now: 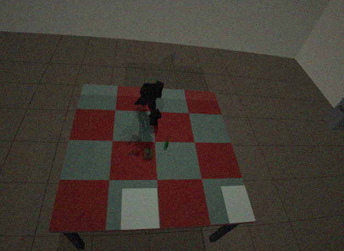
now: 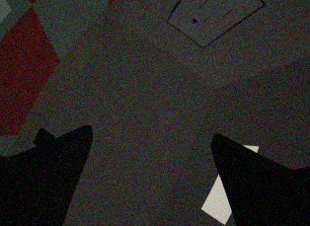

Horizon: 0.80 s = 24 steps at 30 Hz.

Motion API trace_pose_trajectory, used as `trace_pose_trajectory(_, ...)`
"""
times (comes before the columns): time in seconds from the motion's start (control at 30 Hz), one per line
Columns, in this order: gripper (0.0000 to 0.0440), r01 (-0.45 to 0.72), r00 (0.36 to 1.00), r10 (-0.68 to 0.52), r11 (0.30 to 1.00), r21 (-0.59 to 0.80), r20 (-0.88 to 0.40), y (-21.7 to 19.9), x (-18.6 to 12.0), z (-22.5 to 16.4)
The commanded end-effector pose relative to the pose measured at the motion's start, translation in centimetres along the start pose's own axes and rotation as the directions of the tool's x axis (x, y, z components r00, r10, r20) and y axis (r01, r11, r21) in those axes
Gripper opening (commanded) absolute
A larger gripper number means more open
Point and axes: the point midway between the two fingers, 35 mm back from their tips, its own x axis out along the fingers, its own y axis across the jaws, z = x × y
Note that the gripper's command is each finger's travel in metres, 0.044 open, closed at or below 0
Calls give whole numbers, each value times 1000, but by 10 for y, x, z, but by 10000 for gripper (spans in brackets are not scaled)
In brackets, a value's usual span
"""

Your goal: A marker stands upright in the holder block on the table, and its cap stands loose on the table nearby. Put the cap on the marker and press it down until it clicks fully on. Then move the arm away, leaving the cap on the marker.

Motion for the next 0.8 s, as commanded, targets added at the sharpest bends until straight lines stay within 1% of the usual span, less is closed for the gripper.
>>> trace_pose_trajectory(0.0, 374, 0, 1000, 0, 1000, -2, 6, -1, 0, 2)
trace_pose_trajectory(0.17, 244, 3, 999, -2, 1000, -12, 52, -3, 1, 13)
trace_pose_trajectory(0.2, 224, 3, 998, -2, 1000, -15, 62, -4, 1, 15)
trace_pose_trajectory(0.27, 220, 4, 997, -2, 1000, -21, 82, -6, 2, 20)
trace_pose_trajectory(0.77, 247, -7, 978, 25, 996, -85, 207, -15, 2, 50)
